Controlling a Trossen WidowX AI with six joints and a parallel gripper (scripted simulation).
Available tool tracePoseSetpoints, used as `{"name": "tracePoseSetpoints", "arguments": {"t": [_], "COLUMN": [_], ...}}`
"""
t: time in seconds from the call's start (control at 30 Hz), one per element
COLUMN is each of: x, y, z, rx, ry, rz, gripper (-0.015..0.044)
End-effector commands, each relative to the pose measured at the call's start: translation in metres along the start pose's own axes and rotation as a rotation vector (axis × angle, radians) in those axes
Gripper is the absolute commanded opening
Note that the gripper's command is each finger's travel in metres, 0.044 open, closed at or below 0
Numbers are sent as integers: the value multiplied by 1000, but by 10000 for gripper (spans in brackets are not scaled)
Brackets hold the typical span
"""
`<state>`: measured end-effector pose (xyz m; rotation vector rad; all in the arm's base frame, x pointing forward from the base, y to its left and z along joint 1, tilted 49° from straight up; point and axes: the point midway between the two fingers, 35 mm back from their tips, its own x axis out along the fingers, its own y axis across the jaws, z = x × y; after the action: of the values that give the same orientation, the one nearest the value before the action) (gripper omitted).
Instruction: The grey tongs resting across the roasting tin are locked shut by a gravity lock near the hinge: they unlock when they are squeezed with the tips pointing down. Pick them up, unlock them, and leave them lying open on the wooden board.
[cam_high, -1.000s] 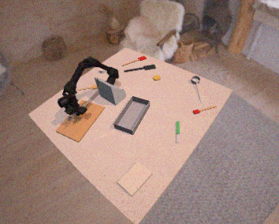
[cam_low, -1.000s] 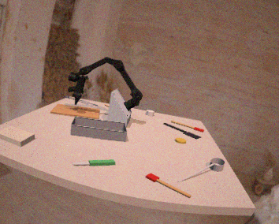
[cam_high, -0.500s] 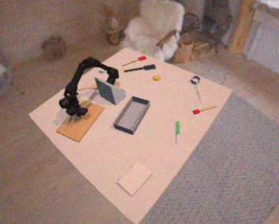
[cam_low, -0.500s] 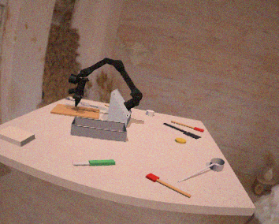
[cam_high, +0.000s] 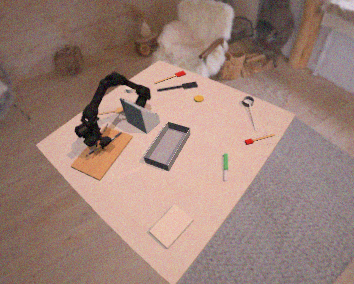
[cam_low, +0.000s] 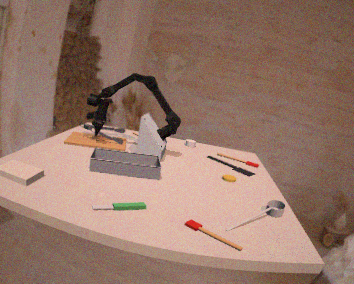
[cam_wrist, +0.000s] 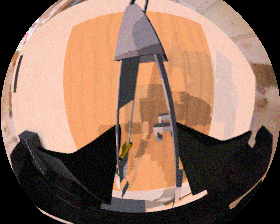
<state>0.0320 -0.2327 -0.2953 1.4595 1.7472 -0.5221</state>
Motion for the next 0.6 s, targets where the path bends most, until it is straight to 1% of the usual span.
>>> {"name": "tracePoseSetpoints", "arguments": {"t": [0.0,0.1,0.13,0.23,0.33,0.43,0.57], "x": [0,0,0,-2,-16,-41,-82], "y": [0,0,0,1,16,45,99], "z": [0,0,0,1,9,20,26], "rx": [0,0,0,0,-3,-6,-4], "ry": [-1,-1,-1,1,13,35,88], "rz": [-1,-1,-1,0,3,5,17], "gripper": [349,427,440,440,440,440,440]}}
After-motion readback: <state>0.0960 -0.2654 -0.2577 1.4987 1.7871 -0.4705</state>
